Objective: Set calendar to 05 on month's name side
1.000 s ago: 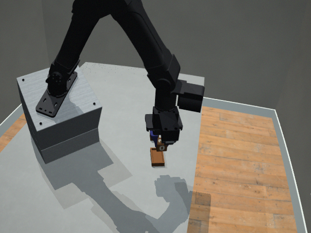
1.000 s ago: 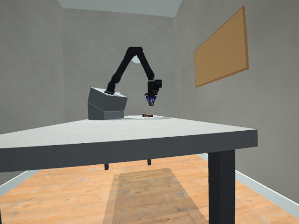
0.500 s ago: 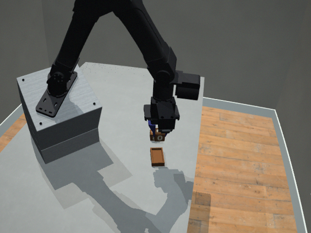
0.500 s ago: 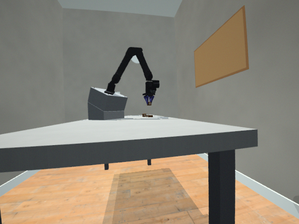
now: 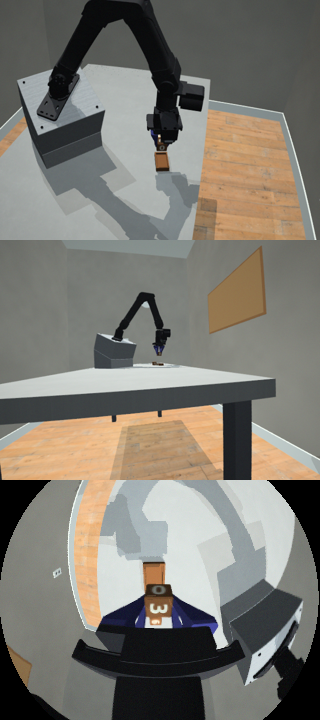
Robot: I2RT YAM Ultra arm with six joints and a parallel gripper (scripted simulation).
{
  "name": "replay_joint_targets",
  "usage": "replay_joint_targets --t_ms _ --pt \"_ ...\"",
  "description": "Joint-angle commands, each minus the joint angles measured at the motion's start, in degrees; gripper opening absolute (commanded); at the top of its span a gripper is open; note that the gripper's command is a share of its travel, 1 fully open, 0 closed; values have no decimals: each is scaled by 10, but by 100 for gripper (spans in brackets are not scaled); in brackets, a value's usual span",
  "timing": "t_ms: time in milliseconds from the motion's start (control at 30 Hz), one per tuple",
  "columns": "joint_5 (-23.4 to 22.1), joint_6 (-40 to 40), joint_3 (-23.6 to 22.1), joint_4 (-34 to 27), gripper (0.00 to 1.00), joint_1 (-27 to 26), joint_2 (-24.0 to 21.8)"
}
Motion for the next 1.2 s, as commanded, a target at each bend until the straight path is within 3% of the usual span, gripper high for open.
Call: replay_joint_targets --t_ms 0,467,1167 --pt "4 -5 1 21 27 0 -1" --pt "-1 -22 3 90 27 -16 66" --pt "-1 -23 4 94 27 -17 70"
